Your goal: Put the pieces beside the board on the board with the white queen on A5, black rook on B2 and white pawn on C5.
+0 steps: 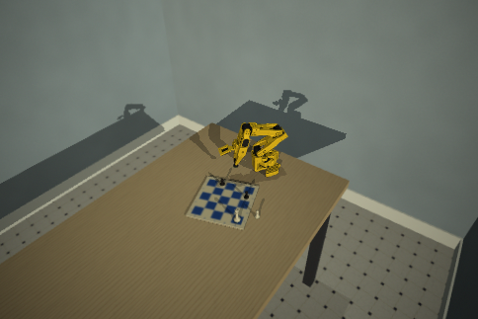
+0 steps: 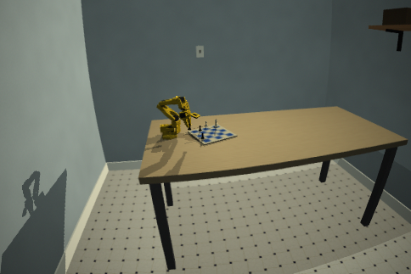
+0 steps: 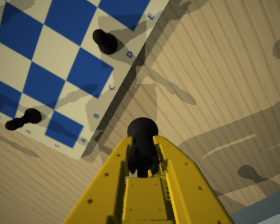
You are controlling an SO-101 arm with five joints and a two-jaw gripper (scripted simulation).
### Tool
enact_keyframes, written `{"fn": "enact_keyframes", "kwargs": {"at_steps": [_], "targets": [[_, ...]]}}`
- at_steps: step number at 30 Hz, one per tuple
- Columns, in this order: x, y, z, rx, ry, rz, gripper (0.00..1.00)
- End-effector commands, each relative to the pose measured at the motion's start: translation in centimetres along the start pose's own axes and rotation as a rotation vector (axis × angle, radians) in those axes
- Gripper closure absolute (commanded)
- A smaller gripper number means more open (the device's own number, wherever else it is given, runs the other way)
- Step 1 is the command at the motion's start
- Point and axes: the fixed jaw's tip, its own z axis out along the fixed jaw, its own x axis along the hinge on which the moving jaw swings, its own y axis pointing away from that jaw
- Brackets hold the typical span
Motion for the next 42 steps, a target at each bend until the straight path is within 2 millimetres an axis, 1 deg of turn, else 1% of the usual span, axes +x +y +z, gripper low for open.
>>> {"fn": "enact_keyframes", "kwargs": {"at_steps": [1,7,10,12,15,17,21,24,28,31,42], "targets": [[0.0,-0.1,-0.2,0.001,0.003,-0.001,1.0],[0.0,-0.1,-0.2,0.0,0.003,-0.004,1.0],[-0.2,0.5,-0.2,-0.012,0.003,-0.048,1.0],[-0.3,1.4,-0.2,-0.031,0.002,-0.112,1.0],[-0.6,3.3,-0.1,-0.069,0.001,-0.245,1.0],[-0.6,3.3,-0.1,-0.069,0.001,-0.245,1.0],[-1.2,6.4,0.0,-0.122,-0.002,-0.427,1.0],[-1.6,8.5,0.1,-0.151,-0.003,-0.525,1.0],[-2.0,10.1,0.2,-0.171,-0.005,-0.592,1.0],[-2.1,10.5,0.2,-0.175,-0.005,-0.605,1.0],[-2.1,10.5,0.1,-0.175,-0.005,-0.605,1.0]]}}
